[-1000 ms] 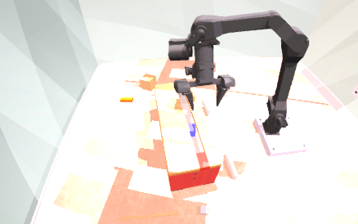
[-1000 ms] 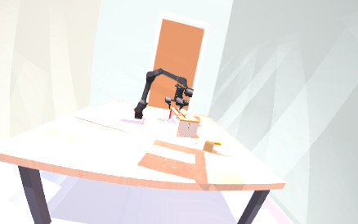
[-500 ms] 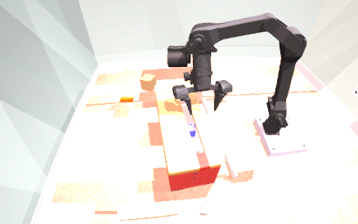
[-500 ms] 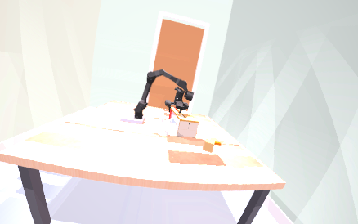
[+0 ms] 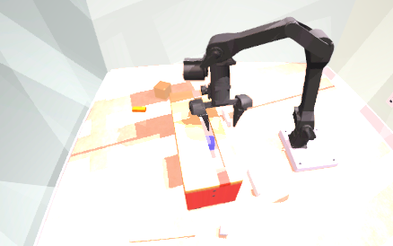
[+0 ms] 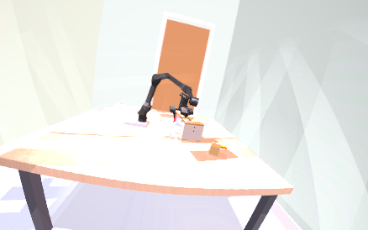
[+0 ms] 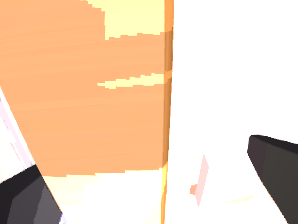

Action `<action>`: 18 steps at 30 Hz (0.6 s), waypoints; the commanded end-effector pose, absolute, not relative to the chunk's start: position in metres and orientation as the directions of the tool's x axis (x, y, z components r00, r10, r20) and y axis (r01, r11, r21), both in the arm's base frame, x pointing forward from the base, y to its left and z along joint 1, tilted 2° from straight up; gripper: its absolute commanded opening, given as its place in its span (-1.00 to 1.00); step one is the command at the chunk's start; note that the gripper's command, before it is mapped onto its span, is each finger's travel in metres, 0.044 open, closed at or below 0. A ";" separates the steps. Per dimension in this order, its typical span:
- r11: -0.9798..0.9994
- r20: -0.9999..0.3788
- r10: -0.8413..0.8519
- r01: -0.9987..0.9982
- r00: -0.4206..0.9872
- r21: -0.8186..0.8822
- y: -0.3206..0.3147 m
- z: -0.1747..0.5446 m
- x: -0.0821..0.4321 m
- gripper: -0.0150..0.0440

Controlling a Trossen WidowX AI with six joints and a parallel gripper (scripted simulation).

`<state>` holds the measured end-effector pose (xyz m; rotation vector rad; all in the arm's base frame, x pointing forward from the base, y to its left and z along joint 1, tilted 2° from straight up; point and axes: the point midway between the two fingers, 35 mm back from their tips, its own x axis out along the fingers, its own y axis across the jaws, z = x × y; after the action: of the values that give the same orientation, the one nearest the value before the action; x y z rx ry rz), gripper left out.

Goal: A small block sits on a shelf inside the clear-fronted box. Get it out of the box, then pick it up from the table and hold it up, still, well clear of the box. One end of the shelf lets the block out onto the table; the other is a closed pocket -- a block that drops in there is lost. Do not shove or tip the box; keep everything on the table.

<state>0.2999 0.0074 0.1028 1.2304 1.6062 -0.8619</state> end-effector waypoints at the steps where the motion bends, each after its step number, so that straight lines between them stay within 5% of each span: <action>1: 0.259 -0.937 0.336 0.966 -0.095 -0.005 0.008 0.095 0.299 0.86; 18: 0.258 -0.938 0.334 0.966 -0.093 -0.004 0.027 0.092 0.295 0.86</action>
<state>0.2979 0.0187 0.0929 1.2270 1.6042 -0.8627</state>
